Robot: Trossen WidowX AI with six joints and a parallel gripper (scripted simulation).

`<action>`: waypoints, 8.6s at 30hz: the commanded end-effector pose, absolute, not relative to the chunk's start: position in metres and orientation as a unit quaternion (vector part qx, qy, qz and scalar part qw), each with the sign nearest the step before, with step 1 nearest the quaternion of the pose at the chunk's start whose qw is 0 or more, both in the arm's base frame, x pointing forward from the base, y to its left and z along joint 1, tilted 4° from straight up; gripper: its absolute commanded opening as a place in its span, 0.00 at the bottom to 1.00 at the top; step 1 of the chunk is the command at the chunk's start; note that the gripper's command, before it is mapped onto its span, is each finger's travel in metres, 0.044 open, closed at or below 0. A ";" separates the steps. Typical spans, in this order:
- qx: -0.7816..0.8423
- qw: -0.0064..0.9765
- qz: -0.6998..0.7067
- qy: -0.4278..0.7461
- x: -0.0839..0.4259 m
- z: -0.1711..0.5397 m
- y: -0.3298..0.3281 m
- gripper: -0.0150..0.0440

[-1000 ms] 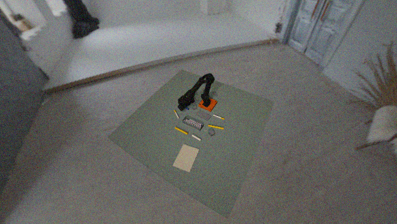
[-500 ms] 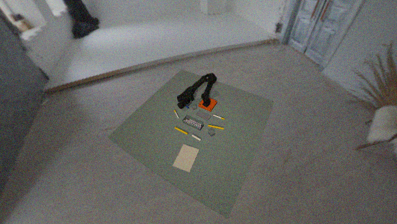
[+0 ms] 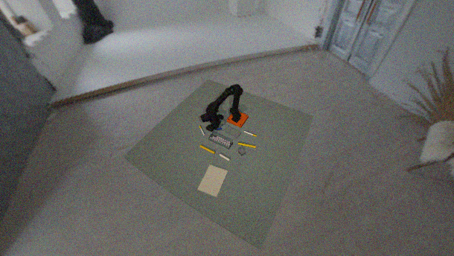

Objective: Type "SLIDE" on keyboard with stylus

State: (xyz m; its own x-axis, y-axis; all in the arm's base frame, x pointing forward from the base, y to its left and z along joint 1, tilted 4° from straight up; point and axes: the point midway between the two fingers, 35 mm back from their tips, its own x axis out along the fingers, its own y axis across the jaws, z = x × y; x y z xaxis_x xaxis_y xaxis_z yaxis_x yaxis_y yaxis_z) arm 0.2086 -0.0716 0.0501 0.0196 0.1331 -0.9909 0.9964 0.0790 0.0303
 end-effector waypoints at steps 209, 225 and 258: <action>0.817 0.134 -0.177 0.532 0.282 0.111 0.013 0.32; 0.818 0.132 -0.176 0.532 0.259 0.117 0.045 0.25; 0.818 0.132 -0.176 0.532 0.260 0.091 0.046 0.39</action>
